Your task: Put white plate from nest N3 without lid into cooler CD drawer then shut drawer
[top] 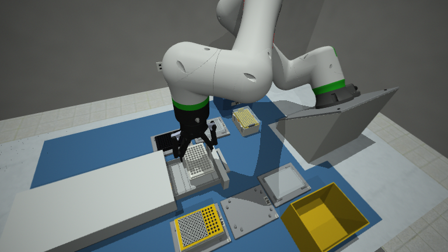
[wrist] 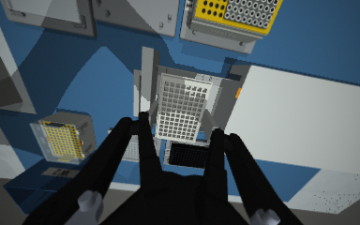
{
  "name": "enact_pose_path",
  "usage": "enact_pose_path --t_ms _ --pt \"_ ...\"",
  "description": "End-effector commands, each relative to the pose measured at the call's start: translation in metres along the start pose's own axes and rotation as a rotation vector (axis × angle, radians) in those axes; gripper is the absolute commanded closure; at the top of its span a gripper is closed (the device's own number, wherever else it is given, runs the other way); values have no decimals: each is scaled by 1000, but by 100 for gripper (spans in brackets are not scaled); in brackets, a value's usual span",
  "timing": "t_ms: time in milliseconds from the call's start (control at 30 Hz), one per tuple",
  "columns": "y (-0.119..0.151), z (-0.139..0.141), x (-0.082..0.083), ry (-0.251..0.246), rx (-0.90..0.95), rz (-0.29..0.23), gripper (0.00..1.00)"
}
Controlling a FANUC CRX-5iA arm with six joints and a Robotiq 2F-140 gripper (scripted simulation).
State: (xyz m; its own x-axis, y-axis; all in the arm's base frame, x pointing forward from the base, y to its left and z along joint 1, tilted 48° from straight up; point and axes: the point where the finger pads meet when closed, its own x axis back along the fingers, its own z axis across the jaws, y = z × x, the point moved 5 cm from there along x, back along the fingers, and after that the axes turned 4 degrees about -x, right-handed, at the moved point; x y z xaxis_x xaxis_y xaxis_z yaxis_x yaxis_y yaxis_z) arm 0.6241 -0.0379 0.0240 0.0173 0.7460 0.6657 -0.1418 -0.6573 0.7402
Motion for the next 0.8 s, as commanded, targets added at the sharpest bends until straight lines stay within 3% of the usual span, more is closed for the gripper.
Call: enact_pose_path --t_ms 0,767 --pt "0 0 -3 0 0 0 100" --pt "0 0 -31 0 0 0 100"
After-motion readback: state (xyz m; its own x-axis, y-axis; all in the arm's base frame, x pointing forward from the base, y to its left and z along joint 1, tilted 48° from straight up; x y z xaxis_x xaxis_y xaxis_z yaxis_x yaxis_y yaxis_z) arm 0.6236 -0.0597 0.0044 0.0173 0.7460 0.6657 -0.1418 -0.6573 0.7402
